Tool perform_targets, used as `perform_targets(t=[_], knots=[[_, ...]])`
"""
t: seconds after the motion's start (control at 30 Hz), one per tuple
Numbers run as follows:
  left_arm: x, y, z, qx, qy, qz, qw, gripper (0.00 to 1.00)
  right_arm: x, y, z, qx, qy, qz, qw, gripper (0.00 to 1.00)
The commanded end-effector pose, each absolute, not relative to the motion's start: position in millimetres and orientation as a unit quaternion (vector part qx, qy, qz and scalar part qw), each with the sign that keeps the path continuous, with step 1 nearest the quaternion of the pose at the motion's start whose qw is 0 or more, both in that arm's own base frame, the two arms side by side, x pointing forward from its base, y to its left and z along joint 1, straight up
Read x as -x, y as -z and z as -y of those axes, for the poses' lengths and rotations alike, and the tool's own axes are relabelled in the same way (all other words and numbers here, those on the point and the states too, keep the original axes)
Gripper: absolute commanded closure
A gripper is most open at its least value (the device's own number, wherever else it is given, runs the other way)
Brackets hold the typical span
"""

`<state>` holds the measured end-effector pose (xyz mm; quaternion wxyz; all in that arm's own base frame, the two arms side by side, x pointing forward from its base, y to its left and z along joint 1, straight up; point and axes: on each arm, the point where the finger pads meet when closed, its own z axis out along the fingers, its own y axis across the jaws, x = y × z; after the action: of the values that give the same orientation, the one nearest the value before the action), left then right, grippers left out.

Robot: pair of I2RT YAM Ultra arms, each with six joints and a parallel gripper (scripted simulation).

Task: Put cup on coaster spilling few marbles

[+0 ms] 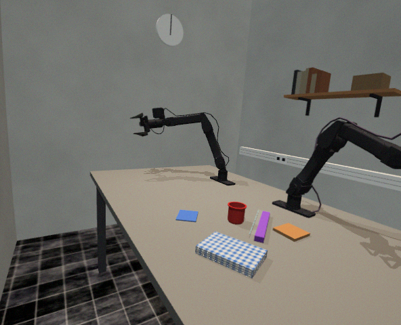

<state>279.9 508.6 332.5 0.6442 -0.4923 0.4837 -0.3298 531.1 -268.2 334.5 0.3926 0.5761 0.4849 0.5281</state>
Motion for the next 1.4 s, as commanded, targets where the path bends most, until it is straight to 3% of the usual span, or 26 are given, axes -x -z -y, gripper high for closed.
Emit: perform_targets(t=[0.0,0.7,1.03,1.1,1.37], knots=[[-279.4,-340.3,-506.7,0.486,0.326,-0.485,0.65,0.0,-529.8,-342.7,267.2,-0.57,-0.53,-0.485,0.399,0.0],[-282.0,-333.7,-495.2,0.473,0.321,-0.51,0.643,0.0,-533.0,-340.2,255.6,-0.559,-0.506,-0.506,0.419,0.0],[-286.6,-302.6,-434.2,0.437,0.301,-0.587,0.611,0.0,-546.6,-344.0,87.0,-0.431,-0.464,-0.633,0.445,0.0],[-286.6,-302.6,-434.2,0.437,0.301,-0.587,0.611,0.0,-546.6,-344.0,87.0,-0.431,-0.464,-0.633,0.445,0.0],[-288.4,-278.7,-383.6,0.407,0.278,-0.646,0.583,0.0,-504.2,-336.2,-67.5,-0.272,-0.424,-0.73,0.462,0.0]])
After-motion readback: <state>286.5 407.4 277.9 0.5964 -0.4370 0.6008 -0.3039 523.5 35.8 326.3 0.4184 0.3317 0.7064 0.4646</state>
